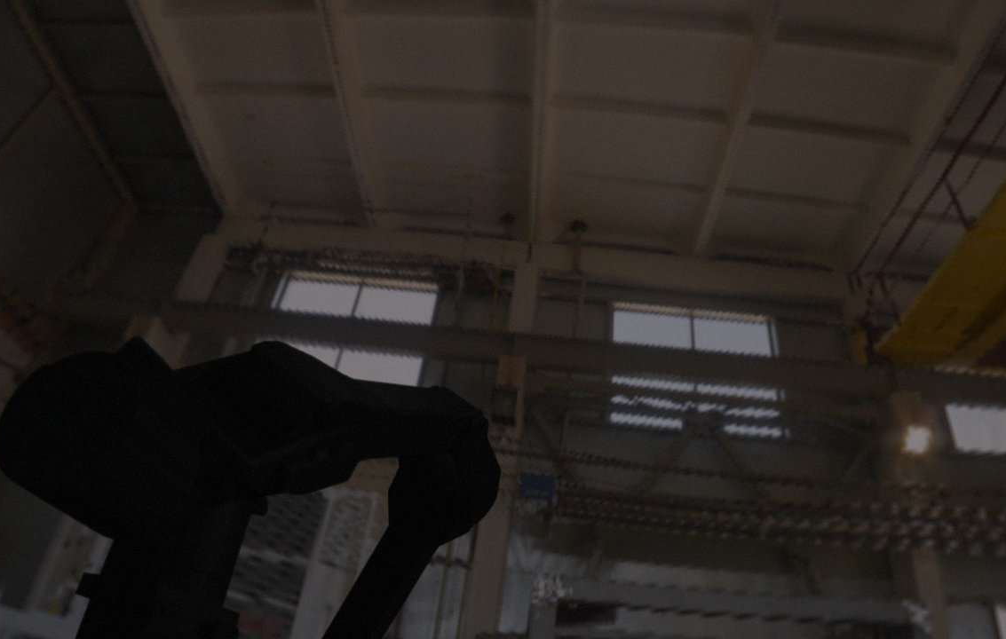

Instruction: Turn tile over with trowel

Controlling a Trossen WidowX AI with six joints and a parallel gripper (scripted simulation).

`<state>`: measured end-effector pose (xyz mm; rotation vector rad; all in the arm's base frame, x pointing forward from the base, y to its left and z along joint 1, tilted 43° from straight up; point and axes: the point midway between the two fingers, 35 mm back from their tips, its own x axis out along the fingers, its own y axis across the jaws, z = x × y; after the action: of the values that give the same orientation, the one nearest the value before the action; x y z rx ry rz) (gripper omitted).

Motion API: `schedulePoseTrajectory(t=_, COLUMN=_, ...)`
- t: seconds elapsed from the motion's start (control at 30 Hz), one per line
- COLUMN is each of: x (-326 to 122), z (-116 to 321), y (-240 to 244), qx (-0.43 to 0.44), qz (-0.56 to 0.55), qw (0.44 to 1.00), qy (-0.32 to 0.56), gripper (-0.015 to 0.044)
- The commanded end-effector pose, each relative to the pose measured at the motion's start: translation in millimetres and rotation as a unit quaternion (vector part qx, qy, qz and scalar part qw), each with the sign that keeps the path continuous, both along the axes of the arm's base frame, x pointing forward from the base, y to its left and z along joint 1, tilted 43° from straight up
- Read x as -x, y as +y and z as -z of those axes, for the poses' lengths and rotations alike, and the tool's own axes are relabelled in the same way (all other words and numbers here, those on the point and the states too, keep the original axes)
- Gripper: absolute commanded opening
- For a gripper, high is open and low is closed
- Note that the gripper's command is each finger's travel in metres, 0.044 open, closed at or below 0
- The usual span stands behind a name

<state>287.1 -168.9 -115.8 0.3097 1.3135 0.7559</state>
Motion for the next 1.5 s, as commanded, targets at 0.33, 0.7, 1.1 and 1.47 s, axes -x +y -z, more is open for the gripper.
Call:
schedulePoseTrajectory(t=0.33, x=6, z=-23, y=-6, qx=-0.003, qz=0.0, qw=1.0, qy=0.002, gripper=0.01)
schedulePoseTrajectory(t=0.7, x=7, z=-32, y=-14, qx=-0.001, qz=0.003, qw=1.0, qy=0.0, gripper=0.01)
schedulePoseTrajectory(t=1.1, x=7, z=-33, y=-15, qx=-0.001, qz=0.004, qw=1.0, qy=-0.001, gripper=0.0)
schedulePoseTrajectory(t=1.47, x=7, z=-33, y=-15, qx=-0.001, qz=0.004, qw=1.0, qy=-0.001, gripper=0.0)
